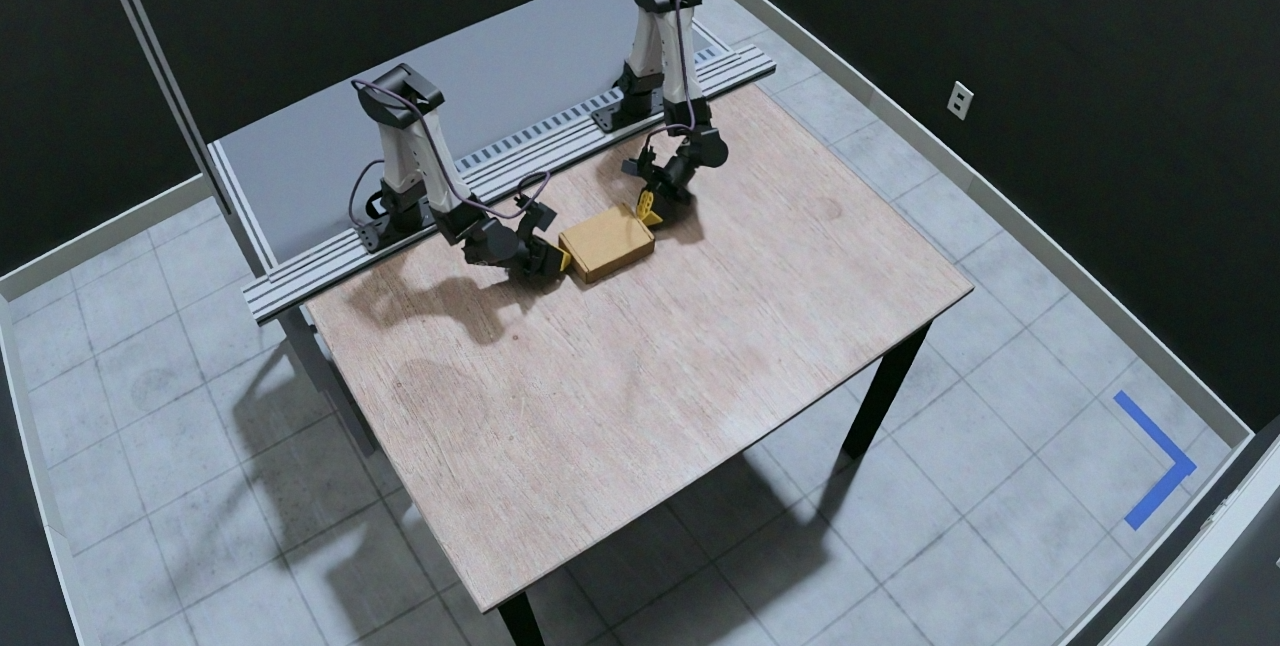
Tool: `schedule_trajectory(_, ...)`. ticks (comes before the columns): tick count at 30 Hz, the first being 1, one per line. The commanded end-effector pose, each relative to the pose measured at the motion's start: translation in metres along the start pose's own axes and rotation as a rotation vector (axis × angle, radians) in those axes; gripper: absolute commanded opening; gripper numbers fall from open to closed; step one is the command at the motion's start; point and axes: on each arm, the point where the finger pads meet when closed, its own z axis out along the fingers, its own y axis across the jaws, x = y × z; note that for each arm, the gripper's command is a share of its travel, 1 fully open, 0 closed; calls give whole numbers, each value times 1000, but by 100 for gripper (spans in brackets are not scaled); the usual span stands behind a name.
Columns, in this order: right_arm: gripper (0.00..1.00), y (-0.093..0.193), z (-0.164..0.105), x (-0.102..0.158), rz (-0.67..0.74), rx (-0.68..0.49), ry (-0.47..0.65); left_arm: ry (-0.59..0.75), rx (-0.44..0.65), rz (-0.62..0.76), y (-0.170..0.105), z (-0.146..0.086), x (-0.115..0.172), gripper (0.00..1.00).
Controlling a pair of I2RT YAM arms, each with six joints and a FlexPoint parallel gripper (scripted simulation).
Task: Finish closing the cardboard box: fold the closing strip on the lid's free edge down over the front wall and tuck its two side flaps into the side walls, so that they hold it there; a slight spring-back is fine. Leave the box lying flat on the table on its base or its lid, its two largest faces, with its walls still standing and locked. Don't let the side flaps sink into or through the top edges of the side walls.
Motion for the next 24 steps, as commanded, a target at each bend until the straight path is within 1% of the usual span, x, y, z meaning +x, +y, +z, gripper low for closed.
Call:
schedule_trajectory(1, 0, 8, 6, -8, -8, -22, -39, -44, 25, 9, -9, 8, -10, 0)
schedule_trajectory(3, 0, 8, 6, -8, -8, -21, -39, -45, 21, 14, -6, 8, -10, 0)
schedule_trajectory(6, 0, 8, 6, -8, -9, -20, -40, -44, 24, 9, -8, 8, -9, 0)
schedule_trajectory(7, 0, 3, 6, -11, -21, -11, -44, -43, 29, 4, -11, 8, -8, 0)
schedule_trajectory(10, 0, 10, 6, -7, -7, -22, -39, -44, 25, 9, -9, 8, -9, 0)
schedule_trajectory(18, 0, 11, 6, -7, -8, -22, -39, -45, 23, 12, -10, 8, -9, 0)
schedule_trajectory(21, 0, 6, 6, -9, -19, -12, -43, -45, 19, 16, -7, 8, -10, 0)
schedule_trajectory(24, 0, 6, 7, -9, -18, -14, -43, -45, 20, 16, -8, 8, -9, 0)
